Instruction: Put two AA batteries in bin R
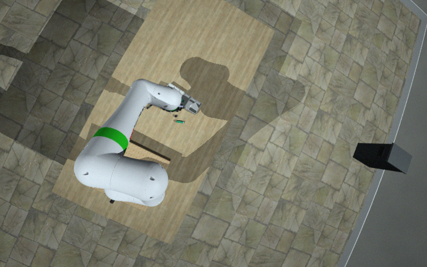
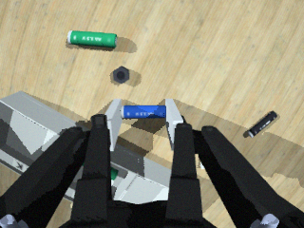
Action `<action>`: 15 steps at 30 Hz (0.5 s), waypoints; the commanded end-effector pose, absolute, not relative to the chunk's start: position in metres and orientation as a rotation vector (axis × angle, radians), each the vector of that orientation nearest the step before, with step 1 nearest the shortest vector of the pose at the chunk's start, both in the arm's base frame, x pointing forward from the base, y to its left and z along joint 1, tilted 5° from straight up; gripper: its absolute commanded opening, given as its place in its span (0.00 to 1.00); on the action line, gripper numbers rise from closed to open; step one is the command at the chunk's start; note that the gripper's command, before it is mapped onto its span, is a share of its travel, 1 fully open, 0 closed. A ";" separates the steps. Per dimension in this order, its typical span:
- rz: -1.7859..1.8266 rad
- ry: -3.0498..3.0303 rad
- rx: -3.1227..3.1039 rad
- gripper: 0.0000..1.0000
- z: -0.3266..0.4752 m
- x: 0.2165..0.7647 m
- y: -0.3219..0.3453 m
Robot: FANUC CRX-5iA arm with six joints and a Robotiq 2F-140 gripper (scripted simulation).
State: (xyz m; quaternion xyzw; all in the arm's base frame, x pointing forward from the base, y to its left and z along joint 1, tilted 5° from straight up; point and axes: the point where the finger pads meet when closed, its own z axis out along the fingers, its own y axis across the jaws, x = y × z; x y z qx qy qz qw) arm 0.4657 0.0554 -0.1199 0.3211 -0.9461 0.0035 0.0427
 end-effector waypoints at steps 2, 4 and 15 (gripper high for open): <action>0.011 -2.894 0.982 0.29 -0.110 0.467 0.056; 0.011 -2.894 0.982 0.29 -0.103 0.467 0.056; 0.011 -2.894 0.982 0.29 -0.074 0.469 0.057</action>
